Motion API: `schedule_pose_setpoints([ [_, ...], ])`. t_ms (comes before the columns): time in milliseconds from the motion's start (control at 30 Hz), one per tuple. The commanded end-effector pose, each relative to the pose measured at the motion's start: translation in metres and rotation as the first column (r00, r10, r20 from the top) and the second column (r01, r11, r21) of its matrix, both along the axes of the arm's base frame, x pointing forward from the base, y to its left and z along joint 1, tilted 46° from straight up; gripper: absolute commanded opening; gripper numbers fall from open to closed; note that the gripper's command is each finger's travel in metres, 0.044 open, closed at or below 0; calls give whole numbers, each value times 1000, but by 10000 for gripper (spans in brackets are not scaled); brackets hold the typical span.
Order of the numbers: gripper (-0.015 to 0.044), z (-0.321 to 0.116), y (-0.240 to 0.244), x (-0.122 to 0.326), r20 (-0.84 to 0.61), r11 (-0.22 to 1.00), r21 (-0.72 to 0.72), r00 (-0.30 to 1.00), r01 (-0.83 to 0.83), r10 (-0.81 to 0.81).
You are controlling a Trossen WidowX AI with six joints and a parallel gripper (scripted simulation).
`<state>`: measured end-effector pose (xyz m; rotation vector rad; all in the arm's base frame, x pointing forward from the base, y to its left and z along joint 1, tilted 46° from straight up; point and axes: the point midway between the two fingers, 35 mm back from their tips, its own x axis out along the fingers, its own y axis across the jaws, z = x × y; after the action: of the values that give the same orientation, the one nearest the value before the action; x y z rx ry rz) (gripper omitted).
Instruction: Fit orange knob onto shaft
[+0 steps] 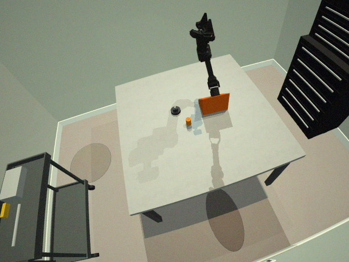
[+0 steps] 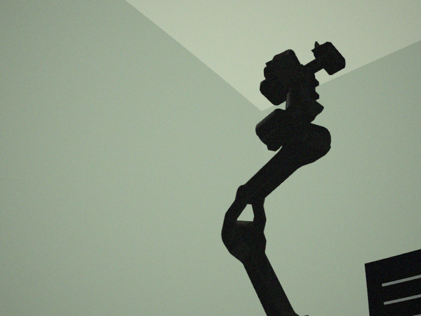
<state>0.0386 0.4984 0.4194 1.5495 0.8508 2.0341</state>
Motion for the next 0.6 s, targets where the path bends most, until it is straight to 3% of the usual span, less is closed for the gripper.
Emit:
schedule_pose_setpoints([
  [0,426,0,0,0,0,1000,0,1000,0,0],
  [67,440,-6,6,7,-16,999,-34,1000,15,-16],
  [267,440,-72,44,69,-134,936,-329,974,129,-181],
  [567,440,-195,56,160,-193,653,-726,848,215,-493],
])
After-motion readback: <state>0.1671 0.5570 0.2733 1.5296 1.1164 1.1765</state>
